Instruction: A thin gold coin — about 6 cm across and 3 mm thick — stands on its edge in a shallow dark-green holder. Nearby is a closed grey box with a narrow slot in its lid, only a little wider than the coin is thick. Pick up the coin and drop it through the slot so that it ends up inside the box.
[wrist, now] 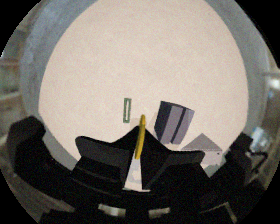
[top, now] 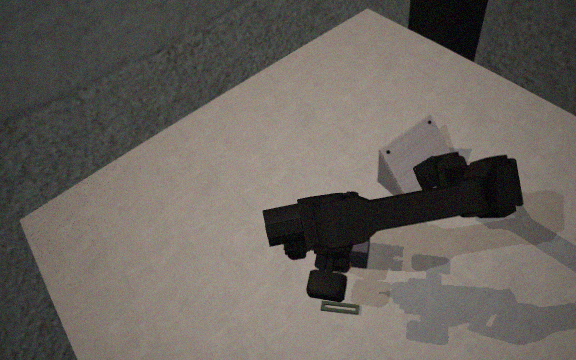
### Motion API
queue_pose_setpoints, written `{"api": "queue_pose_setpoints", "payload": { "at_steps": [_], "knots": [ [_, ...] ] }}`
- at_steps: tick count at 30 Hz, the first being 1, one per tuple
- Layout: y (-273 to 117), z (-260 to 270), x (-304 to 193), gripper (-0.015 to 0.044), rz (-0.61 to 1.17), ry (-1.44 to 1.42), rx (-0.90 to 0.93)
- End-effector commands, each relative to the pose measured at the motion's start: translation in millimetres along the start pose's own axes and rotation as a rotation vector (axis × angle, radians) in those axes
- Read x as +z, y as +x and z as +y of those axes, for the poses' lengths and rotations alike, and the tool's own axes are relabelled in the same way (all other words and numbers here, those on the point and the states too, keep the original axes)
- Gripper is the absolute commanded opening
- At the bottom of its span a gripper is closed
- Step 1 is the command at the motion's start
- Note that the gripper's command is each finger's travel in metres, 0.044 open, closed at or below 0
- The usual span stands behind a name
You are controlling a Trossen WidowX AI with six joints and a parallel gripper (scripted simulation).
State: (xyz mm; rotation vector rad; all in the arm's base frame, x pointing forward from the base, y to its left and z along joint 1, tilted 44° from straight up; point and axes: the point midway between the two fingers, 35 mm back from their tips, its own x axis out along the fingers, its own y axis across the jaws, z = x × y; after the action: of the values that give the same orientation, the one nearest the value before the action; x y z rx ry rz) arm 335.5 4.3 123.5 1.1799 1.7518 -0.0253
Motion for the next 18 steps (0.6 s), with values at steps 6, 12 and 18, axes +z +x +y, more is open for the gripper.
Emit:
{"api": "queue_pose_setpoints", "payload": {
  "at_steps": [6, 12, 18],
  "knots": [
    [-1.7, -22.5, 0.3, 0.0, -0.007, -0.008, -0.004],
    [-1.6, -37.9, 0.5, 0.0, -0.007, -0.008, -0.005],
    [-1.1, -53.2, -0.1, 0.0, -0.006, -0.008, -0.005]
  ]
}}
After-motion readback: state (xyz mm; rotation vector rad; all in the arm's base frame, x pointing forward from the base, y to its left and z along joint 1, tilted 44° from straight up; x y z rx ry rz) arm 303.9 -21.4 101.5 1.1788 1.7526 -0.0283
